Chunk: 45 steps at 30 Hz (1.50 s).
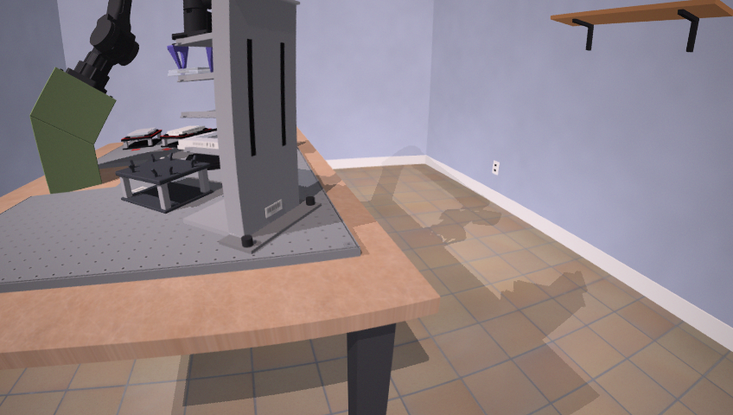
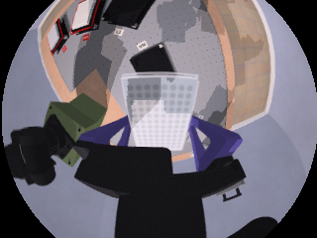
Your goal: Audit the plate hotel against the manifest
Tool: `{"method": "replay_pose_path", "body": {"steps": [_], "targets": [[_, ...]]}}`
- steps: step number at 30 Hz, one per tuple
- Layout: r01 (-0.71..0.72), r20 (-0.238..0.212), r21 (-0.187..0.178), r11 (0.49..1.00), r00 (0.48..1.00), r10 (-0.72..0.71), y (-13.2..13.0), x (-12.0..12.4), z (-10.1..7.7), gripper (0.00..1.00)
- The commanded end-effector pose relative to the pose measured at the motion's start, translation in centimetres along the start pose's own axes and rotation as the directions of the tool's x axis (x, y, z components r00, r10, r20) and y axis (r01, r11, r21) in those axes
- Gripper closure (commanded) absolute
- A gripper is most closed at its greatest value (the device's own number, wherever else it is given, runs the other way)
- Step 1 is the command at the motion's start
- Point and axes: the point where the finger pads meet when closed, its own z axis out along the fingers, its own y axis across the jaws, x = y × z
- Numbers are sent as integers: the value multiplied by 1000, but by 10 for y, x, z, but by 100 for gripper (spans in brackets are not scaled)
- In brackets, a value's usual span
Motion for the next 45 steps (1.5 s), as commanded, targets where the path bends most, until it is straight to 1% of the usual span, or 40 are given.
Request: {"method": "replay_pose_path", "body": {"steps": [1,8,9,10,12,13,14,17,18,27,29,30,31,44,45], "targets": [[112,3,7,994,994,-112,5,-14,-4,14],[274,2,12,962,962,-274,16,-34,-4,14],[299,0,16,954,954,-299,15,-36,-6,14],[328,-5,30,944,945,-328,9,-39,-10,14],[328,-5,30,944,945,-328,9,-39,-10,14],[325,-12,25,945,946,-325,6,-31,-9,14],[345,-11,21,938,939,-345,6,-31,-8,14],[414,-13,24,910,910,-414,6,-32,-9,14],[429,2,6,903,903,-429,15,-33,4,14],[409,3,6,913,913,-409,15,-33,28,14],[409,3,6,913,913,-409,15,-33,28,14],[418,-4,24,908,909,-418,5,-37,25,14],[409,3,6,913,913,-409,15,-33,33,14],[408,3,5,913,913,-408,15,-34,68,14],[408,3,5,913,913,-408,15,-34,68,14]]}}
